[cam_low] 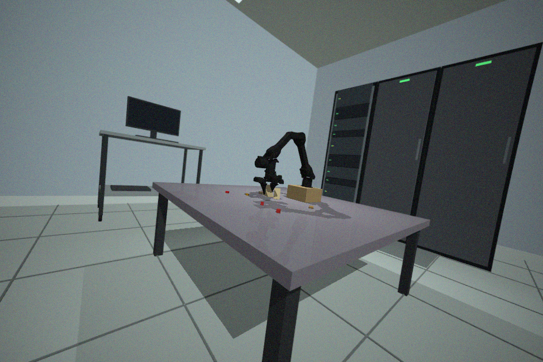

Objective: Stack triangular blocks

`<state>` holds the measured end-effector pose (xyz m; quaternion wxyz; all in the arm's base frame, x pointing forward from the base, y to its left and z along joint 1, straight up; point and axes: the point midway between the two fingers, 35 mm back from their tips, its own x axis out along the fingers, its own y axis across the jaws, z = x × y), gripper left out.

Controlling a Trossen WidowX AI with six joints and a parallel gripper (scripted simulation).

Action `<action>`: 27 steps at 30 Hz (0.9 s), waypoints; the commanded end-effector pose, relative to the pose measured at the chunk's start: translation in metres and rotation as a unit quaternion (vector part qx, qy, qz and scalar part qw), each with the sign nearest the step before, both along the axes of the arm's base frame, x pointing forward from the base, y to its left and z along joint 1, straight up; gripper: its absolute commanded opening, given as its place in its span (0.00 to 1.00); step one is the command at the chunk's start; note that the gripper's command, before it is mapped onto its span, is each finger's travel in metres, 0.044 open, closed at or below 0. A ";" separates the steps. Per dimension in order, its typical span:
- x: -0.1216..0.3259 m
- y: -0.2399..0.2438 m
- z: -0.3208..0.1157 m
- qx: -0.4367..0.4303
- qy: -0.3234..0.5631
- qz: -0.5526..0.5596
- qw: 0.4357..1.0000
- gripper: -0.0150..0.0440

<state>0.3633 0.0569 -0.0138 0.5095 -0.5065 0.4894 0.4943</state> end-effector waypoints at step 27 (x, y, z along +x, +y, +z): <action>0.001 0.000 -0.026 -0.002 0.000 0.060 0.998 0.25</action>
